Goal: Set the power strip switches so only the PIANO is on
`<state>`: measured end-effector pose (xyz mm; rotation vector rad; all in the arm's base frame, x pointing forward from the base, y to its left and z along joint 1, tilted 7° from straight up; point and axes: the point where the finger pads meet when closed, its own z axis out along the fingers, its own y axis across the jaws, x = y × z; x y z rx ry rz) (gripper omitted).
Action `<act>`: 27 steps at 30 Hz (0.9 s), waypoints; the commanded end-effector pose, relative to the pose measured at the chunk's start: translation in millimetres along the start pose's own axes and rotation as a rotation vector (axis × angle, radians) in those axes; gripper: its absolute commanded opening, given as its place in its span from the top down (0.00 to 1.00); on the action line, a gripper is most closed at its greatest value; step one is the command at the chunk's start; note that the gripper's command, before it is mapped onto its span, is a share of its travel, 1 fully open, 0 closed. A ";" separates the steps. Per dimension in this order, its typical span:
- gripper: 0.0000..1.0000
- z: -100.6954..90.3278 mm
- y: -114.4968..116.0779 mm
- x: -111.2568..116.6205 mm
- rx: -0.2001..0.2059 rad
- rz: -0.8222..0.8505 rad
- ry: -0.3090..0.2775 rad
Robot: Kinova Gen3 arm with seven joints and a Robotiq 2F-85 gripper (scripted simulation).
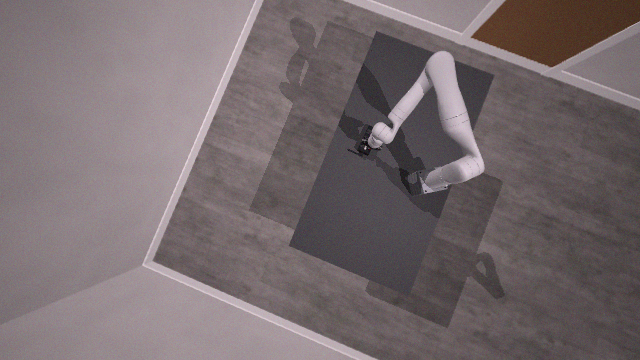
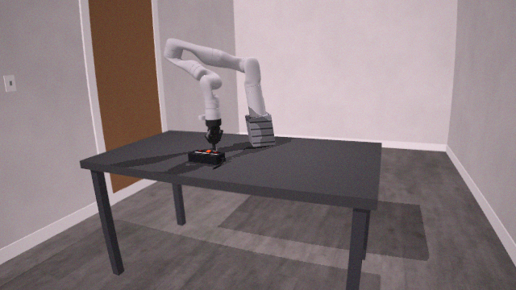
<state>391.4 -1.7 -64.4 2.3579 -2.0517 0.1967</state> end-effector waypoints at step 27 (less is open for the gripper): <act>1.00 7.3 -0.4 -0.1 0.001 0.000 0.000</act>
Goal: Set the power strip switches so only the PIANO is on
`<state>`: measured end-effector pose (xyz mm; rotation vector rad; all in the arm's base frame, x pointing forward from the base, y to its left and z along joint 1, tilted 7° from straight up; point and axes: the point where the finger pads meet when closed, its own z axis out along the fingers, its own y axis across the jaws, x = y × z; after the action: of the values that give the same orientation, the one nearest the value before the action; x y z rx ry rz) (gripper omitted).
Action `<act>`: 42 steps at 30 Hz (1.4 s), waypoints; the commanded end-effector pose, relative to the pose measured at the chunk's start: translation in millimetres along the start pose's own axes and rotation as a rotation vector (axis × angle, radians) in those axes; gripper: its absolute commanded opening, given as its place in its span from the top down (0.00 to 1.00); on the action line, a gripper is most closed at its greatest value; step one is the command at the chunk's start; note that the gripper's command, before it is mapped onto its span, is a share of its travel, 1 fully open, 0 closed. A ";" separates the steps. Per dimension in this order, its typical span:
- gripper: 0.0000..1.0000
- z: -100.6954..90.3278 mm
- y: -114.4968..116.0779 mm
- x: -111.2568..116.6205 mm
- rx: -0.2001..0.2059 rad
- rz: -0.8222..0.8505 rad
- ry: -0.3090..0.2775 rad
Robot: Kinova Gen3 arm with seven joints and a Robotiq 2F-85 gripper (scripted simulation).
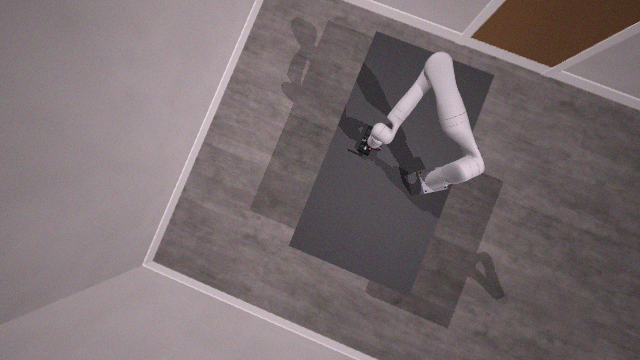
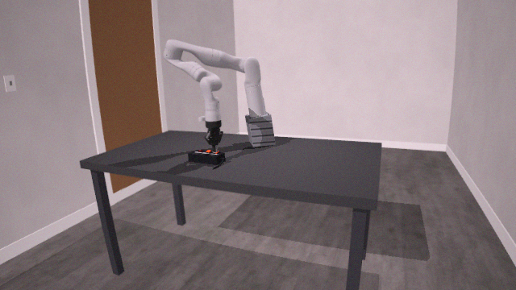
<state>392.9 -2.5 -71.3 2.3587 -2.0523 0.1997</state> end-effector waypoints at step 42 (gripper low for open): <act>1.00 -38.4 0.5 -0.3 -0.001 0.000 -0.001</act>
<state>388.2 1.7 -34.3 2.3588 -2.0506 0.1941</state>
